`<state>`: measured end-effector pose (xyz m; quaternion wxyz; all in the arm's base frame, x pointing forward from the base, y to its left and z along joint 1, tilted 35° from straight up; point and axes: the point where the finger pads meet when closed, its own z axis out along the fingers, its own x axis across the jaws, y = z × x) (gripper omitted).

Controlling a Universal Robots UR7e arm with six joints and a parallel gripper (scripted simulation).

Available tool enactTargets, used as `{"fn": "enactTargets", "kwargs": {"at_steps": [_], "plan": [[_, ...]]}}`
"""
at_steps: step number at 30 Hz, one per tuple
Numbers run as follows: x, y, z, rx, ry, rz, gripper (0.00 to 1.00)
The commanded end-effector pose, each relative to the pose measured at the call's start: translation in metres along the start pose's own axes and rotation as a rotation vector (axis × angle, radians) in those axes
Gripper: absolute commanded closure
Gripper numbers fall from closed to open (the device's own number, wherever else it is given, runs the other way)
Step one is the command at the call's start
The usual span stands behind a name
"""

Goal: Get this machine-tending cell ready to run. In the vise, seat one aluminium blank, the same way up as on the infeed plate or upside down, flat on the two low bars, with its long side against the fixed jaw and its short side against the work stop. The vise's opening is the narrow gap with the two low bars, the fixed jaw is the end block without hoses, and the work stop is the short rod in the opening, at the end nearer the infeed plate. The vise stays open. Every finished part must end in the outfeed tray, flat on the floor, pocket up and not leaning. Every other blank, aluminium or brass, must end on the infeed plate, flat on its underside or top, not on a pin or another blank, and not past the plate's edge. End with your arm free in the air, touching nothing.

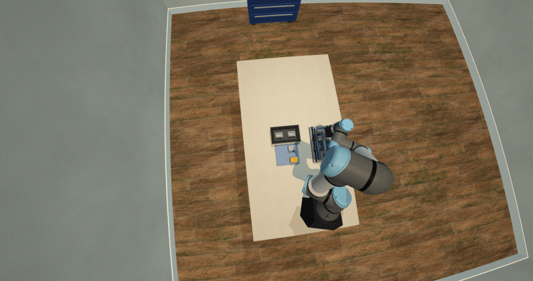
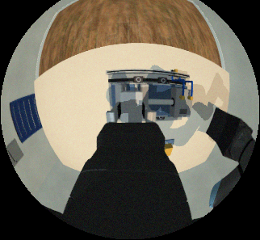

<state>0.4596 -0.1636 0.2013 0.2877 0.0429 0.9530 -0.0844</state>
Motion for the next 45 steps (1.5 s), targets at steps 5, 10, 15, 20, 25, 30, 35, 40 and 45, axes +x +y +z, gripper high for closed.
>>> {"fn": "enactTargets", "kwargs": {"at_steps": [5, 10, 15, 20, 25, 30, 35, 40, 45], "plan": [[-0.002, 0.0, 0.0, 0.001, -0.001, -0.003, 1.0], [-0.002, 0.0, 0.002, 0.0, -0.001, -0.003, 1.0], [-0.001, 0.0, 0.004, 0.0, 0.0, -0.003, 1.0], [-0.001, 0.0, 0.006, 0.0, 0.0, -0.003, 1.0], [-0.001, 0.001, 0.01, -0.001, 0.001, -0.003, 1.0], [0.0, 0.001, 0.014, -0.001, 0.001, -0.003, 1.0], [0.0, 0.001, 0.017, -0.001, 0.002, -0.003, 1.0], [0.0, 0.001, 0.019, -0.001, 0.002, -0.002, 1.0], [0.0, 0.001, 0.022, -0.001, 0.002, -0.002, 1.0]]}}
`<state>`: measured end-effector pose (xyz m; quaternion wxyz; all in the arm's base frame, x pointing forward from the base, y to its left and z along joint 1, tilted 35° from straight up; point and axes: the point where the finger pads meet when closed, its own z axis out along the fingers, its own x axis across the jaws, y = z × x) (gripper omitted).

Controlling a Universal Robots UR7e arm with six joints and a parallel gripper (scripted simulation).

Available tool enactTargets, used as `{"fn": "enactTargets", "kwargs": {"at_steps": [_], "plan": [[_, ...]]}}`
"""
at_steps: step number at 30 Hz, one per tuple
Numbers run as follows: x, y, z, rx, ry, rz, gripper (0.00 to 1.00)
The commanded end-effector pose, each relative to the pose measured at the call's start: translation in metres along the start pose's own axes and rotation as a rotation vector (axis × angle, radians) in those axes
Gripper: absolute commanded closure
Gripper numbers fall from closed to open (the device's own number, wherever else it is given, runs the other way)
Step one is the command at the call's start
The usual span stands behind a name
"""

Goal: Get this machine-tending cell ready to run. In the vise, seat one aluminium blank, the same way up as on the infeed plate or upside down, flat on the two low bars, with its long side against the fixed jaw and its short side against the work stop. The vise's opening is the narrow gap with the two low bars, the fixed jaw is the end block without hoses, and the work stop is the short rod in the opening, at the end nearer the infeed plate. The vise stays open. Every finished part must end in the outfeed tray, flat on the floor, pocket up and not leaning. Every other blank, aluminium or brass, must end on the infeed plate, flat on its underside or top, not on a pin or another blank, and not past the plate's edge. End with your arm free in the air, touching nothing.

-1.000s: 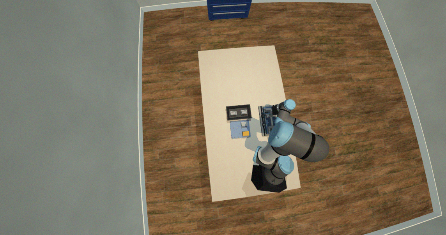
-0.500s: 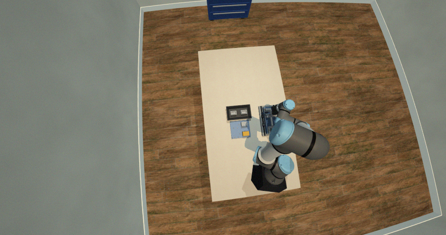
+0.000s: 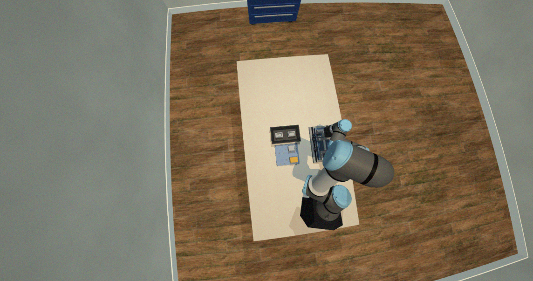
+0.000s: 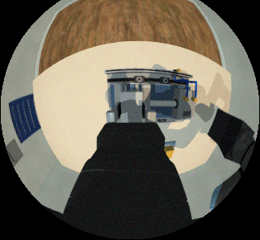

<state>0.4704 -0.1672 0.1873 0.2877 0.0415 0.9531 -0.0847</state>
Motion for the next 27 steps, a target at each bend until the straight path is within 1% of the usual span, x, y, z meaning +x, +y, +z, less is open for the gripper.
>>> {"fn": "enactTargets", "kwargs": {"at_steps": [1, 27], "plan": [[0.0015, 0.0013, 0.0044, -0.001, 0.002, 0.0, 1.0], [0.0013, 0.0009, 0.0063, 0.0, 0.001, 0.001, 1.0]]}}
